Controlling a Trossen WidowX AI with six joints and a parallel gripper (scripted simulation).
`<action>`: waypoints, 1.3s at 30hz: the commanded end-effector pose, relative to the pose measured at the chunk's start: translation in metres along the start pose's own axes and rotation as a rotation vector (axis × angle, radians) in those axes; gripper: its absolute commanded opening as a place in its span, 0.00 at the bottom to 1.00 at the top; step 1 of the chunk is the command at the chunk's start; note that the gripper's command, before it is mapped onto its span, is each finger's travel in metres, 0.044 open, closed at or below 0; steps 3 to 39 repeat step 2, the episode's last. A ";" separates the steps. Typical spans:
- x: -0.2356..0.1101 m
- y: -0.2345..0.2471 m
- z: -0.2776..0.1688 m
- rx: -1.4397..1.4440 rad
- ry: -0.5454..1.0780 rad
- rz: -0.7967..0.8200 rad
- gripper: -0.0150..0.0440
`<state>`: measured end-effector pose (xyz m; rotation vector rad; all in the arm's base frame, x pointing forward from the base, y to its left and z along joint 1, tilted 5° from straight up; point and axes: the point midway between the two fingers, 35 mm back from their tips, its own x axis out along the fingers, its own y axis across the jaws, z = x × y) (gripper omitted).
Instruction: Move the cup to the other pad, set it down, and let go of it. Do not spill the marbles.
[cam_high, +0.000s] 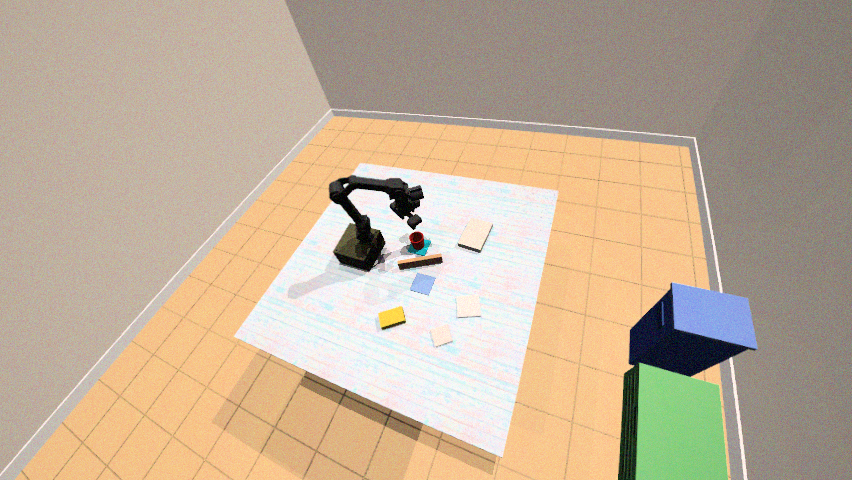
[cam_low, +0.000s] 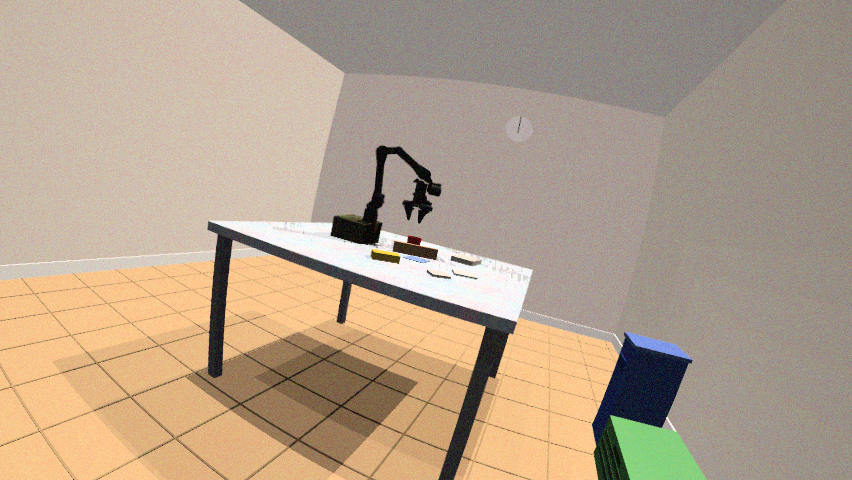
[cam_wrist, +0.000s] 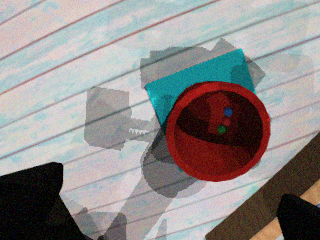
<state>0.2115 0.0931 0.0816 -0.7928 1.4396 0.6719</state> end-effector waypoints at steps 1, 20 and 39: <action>0.000 0.000 0.000 0.000 0.000 0.000 1.00; 0.000 0.000 0.000 0.000 0.000 0.000 1.00; 0.000 0.000 0.000 0.000 0.000 0.000 1.00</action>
